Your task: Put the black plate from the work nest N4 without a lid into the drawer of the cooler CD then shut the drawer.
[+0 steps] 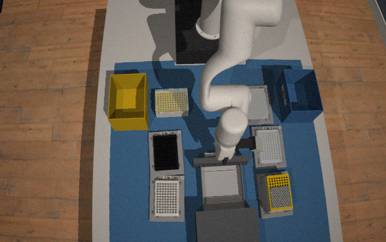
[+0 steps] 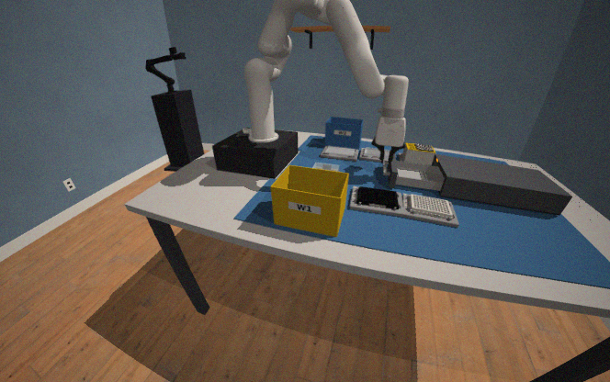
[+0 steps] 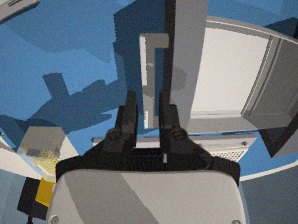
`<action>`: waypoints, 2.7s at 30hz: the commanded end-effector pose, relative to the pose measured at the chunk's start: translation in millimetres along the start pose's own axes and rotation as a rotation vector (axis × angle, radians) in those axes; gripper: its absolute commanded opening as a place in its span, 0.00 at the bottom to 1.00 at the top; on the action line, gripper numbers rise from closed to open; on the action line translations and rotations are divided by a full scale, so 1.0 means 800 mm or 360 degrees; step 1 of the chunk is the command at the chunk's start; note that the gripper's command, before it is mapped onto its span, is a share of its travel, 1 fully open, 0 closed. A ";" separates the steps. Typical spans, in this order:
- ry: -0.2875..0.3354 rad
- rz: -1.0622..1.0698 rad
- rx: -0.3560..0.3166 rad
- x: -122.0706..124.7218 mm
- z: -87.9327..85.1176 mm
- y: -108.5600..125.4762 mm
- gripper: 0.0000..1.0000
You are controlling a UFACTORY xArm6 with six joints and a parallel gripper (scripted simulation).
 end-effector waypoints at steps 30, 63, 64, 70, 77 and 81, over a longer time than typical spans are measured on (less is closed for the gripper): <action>-0.0032 0.0000 0.0002 -0.007 -0.052 0.000 0.21; -0.0032 0.0000 0.0002 -0.006 -0.098 0.000 0.21; -0.0032 0.0000 0.0002 -0.006 -0.098 0.000 0.21; -0.0032 0.0318 -0.0002 -0.010 -0.098 0.037 1.00; -0.0032 0.0584 -0.0005 -0.013 -0.099 0.068 1.00; -0.0032 0.0796 -0.0008 -0.015 -0.099 0.093 1.00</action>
Point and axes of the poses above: the point where the finger pads meet when closed, its own z axis out along the fingers, its own x axis across the jaws, y = z × x, the point moved 6 cm from there along -z, back along the fingers, and after that the axes turned 2 degrees about -z, right-handed, at the moved point
